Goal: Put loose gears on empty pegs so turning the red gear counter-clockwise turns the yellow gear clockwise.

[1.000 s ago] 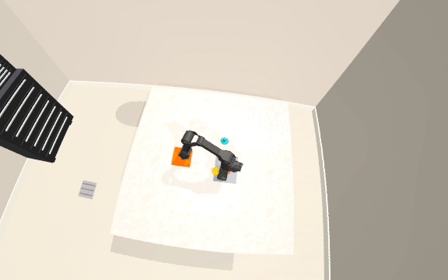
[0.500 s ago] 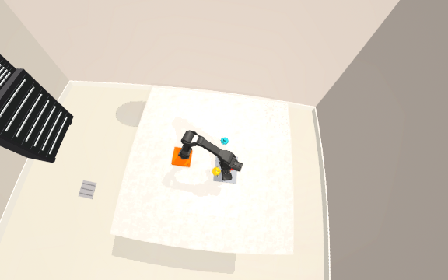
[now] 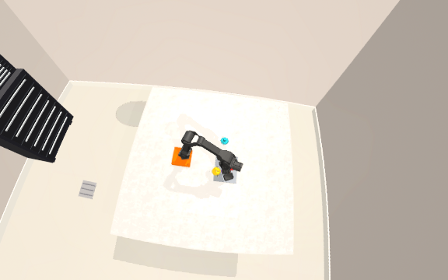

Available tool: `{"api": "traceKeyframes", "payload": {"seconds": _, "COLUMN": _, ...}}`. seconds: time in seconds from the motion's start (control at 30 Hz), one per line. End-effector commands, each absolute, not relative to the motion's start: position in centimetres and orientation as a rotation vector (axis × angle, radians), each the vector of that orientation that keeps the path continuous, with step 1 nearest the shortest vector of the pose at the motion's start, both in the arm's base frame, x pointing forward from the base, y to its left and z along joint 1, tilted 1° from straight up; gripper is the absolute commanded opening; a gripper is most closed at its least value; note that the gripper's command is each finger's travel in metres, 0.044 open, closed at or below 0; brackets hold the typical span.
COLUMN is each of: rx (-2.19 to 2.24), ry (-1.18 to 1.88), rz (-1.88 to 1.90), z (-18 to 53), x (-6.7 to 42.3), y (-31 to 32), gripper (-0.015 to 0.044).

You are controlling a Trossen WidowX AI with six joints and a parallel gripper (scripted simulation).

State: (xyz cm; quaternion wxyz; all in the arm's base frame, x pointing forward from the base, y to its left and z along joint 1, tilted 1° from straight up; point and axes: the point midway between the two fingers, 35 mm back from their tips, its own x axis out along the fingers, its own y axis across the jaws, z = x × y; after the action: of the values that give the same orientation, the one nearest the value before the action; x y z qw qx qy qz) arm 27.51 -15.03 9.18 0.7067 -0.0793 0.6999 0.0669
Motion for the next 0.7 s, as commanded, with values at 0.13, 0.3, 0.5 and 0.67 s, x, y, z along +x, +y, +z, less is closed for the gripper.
{"api": "traceKeyframes", "payload": {"seconds": 0.13, "rx": -0.288, "ry": 1.551, "rz": 0.256, "z": 8.0, "x": 27.4, "y": -15.1, "gripper": 0.0000}}
{"api": "traceKeyframes", "payload": {"seconds": 0.3, "rx": -0.300, "ry": 1.549, "rz": 0.269, "z": 7.3, "x": 27.4, "y": -15.1, "gripper": 0.0000}}
{"api": "traceKeyframes", "payload": {"seconds": 0.5, "rx": -0.248, "ry": 1.555, "rz": 0.216, "z": 6.6, "x": 27.4, "y": -15.2, "gripper": 0.0000}}
{"api": "traceKeyframes", "payload": {"seconds": 0.67, "rx": -0.149, "ry": 1.562, "rz": 0.118, "z": 5.8, "x": 27.4, "y": -15.1, "gripper": 0.0000}}
